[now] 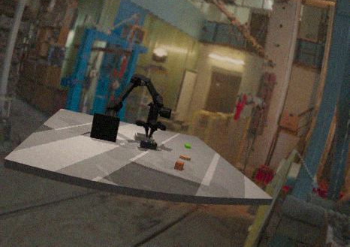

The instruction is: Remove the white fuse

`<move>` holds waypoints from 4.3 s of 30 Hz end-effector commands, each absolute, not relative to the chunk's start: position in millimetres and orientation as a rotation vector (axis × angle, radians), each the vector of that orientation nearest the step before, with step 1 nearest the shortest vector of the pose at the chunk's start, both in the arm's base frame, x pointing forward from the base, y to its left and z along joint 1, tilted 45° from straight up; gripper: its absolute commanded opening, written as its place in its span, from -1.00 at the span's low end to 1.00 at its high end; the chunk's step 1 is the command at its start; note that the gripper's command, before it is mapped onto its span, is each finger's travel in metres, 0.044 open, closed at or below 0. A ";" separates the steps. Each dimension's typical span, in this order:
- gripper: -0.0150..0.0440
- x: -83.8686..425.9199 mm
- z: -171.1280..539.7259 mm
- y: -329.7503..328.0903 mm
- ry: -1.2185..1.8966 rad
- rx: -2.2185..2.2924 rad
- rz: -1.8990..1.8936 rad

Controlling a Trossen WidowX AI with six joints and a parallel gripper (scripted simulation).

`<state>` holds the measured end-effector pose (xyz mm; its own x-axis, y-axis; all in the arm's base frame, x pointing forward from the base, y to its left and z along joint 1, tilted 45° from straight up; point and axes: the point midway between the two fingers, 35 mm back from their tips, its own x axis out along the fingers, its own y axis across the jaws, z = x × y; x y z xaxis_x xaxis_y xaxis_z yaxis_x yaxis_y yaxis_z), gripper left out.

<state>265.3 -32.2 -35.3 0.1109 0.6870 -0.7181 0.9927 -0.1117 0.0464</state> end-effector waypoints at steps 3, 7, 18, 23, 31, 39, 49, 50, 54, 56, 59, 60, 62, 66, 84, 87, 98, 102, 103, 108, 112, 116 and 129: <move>-0.29 264.8 -40.2 -26.7 1.635 1.867 -0.743; -0.29 264.7 -43.2 -24.1 1.635 1.867 -0.743; -0.29 264.4 -48.5 -19.1 1.636 1.868 -0.743; -0.29 264.4 -48.5 -19.1 1.636 1.868 -0.743; -0.29 264.6 -50.1 -17.5 1.636 1.868 -0.743; -0.29 265.3 -55.2 -12.4 1.636 1.868 -0.742; -0.38 265.0 -55.4 -13.2 1.635 1.861 -0.744; -0.40 265.0 -55.4 -13.2 1.635 1.861 -0.744; -0.49 265.0 -55.4 -13.2 1.635 1.861 -0.744; -0.49 265.0 -55.4 -13.2 1.635 1.861 -0.744; -0.49 265.0 -55.4 -13.2 1.635 1.861 -0.744; -0.49 265.0 -55.2 -13.4 1.635 1.861 -0.744; -0.49 265.0 -54.6 -14.1 1.635 1.861 -0.744; -0.49 264.9 -53.3 -15.5 1.635 1.861 -0.744; -0.49 264.3 -47.2 -21.7 1.635 1.862 -0.745; -0.49 264.2 -46.2 -22.7 1.635 1.862 -0.745; -0.49 263.7 -42.3 -26.5 1.634 1.863 -0.745; -0.49 263.5 -40.9 -27.8 1.634 1.863 -0.745; -0.49 263.5 -40.5 -28.1 1.634 1.863 -0.745; -0.49 263.2 -38.8 -29.8 1.634 1.864 -0.745; -0.49 263.0 -37.3 -31.2 1.634 1.864 -0.745; -0.49 262.7 -35.9 -32.5 1.634 1.864 -0.745; -0.49 261.8 -31.1 -36.8 1.635 1.865 -0.744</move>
<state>262.5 -35.4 -31.9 0.1130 0.6938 -0.7113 0.9920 -0.1192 0.0414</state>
